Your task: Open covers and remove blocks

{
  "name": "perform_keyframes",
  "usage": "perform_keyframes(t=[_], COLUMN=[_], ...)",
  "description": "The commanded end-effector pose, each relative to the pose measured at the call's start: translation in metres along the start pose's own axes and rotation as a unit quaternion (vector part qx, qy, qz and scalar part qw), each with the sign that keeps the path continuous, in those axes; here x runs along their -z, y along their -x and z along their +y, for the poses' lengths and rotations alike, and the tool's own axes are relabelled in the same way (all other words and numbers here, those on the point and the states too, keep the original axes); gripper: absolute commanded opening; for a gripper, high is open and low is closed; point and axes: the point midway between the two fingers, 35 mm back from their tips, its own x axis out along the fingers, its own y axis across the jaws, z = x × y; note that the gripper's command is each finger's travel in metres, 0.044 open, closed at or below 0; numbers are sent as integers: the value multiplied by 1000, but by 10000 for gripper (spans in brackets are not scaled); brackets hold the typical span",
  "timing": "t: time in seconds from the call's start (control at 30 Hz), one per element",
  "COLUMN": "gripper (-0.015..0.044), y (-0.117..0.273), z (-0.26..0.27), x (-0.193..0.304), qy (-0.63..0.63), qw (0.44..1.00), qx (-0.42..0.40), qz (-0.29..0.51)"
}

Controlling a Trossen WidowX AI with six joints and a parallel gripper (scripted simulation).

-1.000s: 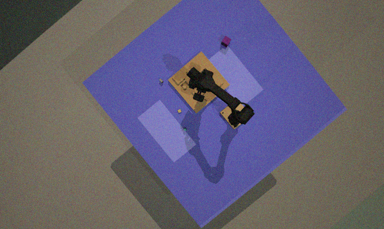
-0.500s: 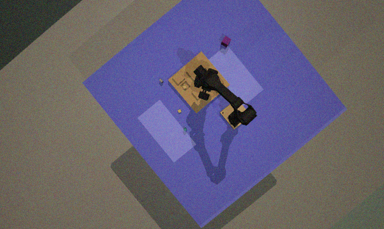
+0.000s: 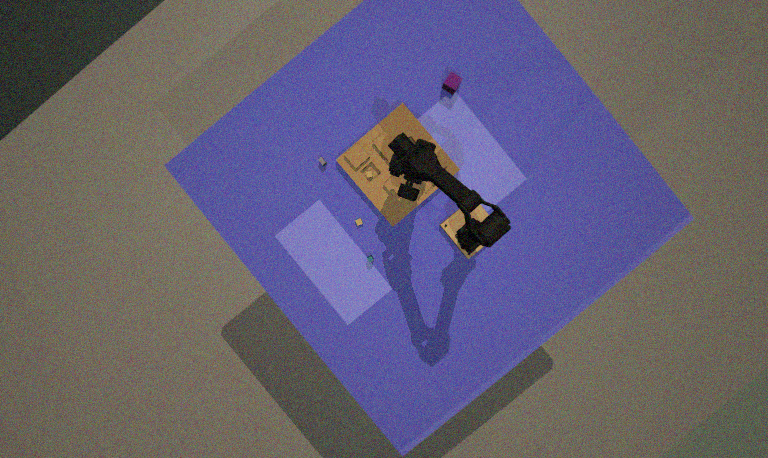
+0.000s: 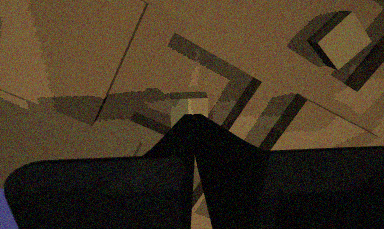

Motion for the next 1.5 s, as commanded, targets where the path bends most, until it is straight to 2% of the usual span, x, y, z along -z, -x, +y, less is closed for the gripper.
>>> perform_keyframes(t=[0.0,0.9,1.33,1.47], gripper=[0,0,0,105], y=[-5,-13,0,7], z=[1,-3,-3,-3], x=[1,-8,-7,-8], qy=[3,3,4,3], qw=[1000,1000,1000,1000], qx=[-2,-2,-2,-2], qz=[1,1,1,3])
